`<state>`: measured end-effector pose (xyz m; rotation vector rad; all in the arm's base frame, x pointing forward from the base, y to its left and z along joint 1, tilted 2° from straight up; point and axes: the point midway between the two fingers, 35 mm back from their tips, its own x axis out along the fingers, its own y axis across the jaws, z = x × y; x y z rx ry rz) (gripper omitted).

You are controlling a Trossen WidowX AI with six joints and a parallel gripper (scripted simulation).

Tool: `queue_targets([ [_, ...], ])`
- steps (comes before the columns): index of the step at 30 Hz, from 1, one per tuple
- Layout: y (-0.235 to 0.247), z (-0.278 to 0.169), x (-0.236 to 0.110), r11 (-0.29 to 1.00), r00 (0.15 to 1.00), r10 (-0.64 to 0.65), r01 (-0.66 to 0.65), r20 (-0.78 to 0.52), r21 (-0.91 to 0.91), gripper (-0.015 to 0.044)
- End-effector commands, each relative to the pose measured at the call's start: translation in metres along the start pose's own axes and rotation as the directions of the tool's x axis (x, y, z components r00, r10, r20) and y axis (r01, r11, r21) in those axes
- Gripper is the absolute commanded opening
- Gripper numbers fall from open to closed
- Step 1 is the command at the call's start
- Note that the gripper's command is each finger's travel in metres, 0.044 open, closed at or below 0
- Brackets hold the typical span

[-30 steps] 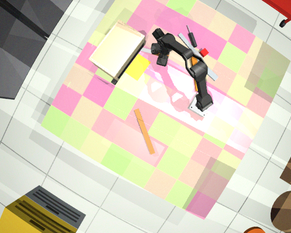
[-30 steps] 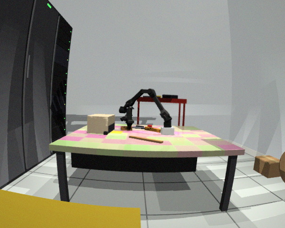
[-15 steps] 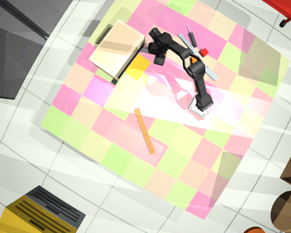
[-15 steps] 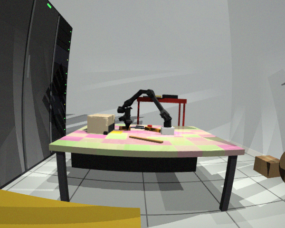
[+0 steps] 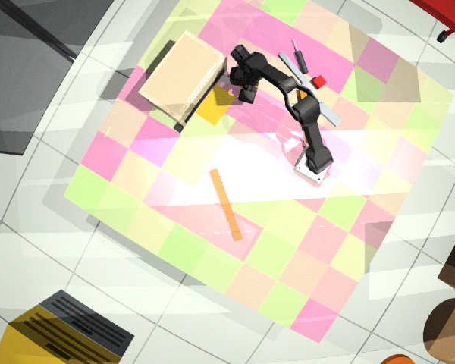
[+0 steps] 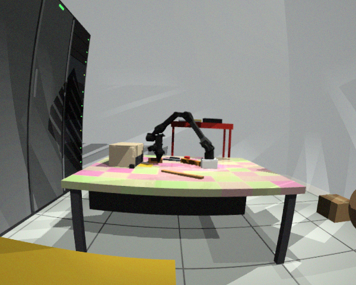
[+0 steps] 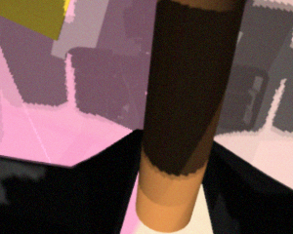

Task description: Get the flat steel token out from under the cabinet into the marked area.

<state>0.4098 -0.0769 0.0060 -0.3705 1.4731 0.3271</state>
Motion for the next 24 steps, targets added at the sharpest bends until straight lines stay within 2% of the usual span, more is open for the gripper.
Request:
queue_targets([
  [1, 0.009, 0.002, 0.001, 1.000, 1.000, 0.009, -0.009, 0.005, -0.007, 0.0000],
  [24, 0.032, 0.002, 0.001, 1.000, 1.000, 0.011, -0.011, 0.005, -0.006, 0.0000],
])
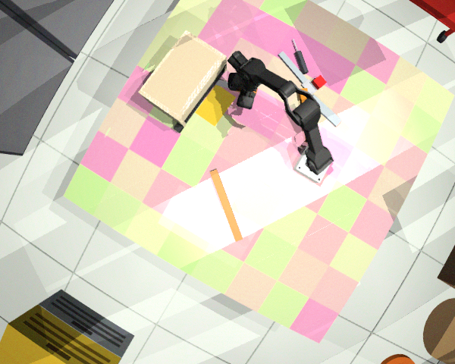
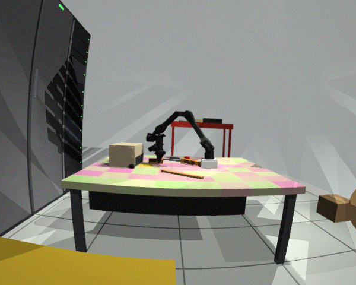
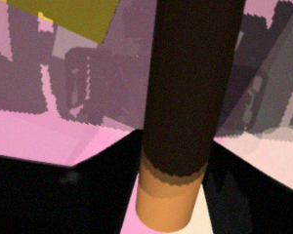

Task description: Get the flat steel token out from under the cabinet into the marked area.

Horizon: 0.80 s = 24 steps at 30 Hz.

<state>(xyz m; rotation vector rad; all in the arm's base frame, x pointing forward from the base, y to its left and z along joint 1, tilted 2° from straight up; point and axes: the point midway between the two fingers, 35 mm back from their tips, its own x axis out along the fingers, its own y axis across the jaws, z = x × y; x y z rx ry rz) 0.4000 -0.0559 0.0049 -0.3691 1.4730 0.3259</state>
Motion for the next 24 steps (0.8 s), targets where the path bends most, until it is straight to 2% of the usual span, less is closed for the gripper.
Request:
queue_targets([
  [1, 0.009, 0.002, 0.001, 1.000, 1.000, 0.011, -0.011, 0.005, -0.008, 0.0000],
  [24, 0.030, 0.002, 0.001, 1.000, 1.000, 0.013, -0.013, 0.005, -0.008, 0.0000],
])
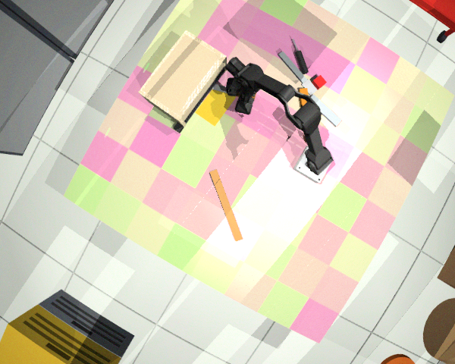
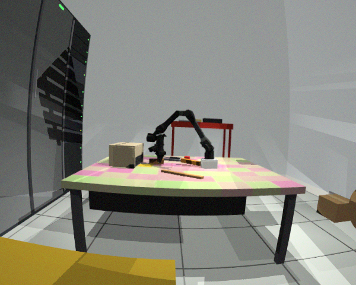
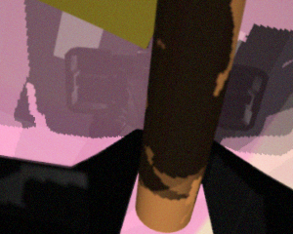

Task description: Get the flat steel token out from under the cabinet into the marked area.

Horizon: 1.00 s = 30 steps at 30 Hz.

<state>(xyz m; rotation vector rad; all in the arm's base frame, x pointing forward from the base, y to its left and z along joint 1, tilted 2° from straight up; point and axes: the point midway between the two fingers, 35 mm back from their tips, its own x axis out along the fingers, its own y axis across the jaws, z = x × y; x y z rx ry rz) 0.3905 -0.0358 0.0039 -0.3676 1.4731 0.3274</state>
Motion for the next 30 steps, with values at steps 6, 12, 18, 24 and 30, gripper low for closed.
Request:
queue_targets([
  [6, 0.014, 0.002, 0.001, 1.000, 1.000, 0.012, -0.012, 0.005, -0.008, 0.0000],
  [12, 0.019, 0.002, 0.001, 1.000, 1.000, 0.012, -0.012, 0.005, -0.008, 0.0000],
  [18, 0.025, 0.001, 0.001, 1.000, 1.000, 0.013, -0.013, 0.005, -0.008, 0.0000],
  [24, 0.030, 0.001, 0.001, 1.000, 1.000, 0.013, -0.013, 0.005, -0.008, 0.0000],
  [30, 0.033, 0.001, 0.001, 1.000, 1.000, 0.013, -0.013, 0.005, -0.008, 0.0000],
])
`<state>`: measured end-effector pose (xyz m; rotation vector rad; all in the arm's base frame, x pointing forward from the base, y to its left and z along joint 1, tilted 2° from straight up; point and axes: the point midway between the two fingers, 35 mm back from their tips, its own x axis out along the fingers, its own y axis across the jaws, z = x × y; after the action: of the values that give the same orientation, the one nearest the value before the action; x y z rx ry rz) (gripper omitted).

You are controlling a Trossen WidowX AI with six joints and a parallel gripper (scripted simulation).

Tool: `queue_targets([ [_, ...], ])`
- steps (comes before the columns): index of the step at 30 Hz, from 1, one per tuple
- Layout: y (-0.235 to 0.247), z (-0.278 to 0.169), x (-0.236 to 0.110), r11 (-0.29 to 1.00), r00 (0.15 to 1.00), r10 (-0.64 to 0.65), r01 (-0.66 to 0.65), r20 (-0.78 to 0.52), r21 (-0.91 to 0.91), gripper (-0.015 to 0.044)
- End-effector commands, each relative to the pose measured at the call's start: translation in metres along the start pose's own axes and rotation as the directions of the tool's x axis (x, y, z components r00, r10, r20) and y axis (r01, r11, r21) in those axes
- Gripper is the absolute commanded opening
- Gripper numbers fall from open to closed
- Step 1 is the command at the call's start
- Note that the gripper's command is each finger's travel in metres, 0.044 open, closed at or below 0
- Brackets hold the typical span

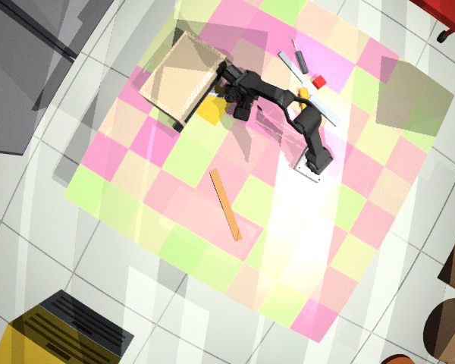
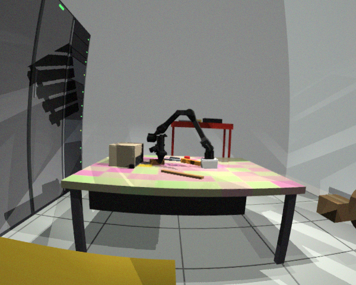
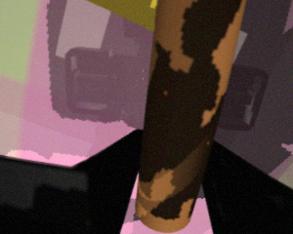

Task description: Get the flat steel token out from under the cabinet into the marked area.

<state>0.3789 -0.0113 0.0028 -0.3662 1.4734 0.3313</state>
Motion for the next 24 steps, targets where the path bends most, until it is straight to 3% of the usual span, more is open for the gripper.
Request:
queue_targets([
  [1, 0.006, 0.001, 0.001, 1.000, 1.000, 0.010, -0.010, 0.004, -0.007, 0.0000],
  [24, 0.004, -0.016, 0.001, 1.000, 1.000, 0.010, -0.010, 0.003, -0.007, 0.0000],
])
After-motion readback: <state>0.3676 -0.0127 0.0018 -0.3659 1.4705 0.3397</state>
